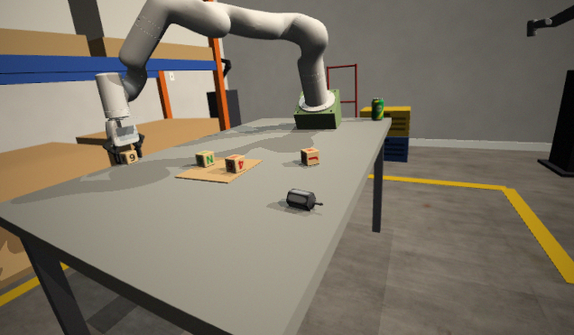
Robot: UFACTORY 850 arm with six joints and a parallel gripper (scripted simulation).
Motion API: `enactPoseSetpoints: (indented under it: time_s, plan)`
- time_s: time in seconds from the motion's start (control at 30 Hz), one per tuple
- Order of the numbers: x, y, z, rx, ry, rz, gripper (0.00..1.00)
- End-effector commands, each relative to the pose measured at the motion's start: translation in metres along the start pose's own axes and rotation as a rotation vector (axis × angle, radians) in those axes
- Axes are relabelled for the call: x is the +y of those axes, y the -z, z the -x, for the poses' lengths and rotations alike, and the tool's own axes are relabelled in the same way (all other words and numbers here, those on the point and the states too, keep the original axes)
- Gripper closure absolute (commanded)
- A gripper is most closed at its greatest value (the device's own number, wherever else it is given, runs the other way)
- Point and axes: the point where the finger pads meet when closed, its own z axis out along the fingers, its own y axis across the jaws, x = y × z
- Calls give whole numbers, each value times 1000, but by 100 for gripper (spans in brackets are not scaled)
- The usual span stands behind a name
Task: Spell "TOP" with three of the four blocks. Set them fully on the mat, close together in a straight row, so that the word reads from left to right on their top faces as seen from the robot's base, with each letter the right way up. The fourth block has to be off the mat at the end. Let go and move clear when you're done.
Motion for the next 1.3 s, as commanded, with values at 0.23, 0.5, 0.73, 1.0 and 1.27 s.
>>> enactPoseSetpoints:
  time_s: [0.23,0.5,0.73,1.0,1.27]
  plan:
    - [1,-1,1,-2,1,2,13]
    - [1,-1,1,-2,1,2,13]
    - [1,-1,1,-2,1,2,13]
    - [1,-1,1,-2,1,2,13]
    - [1,-1,1,-2,1,2,35]
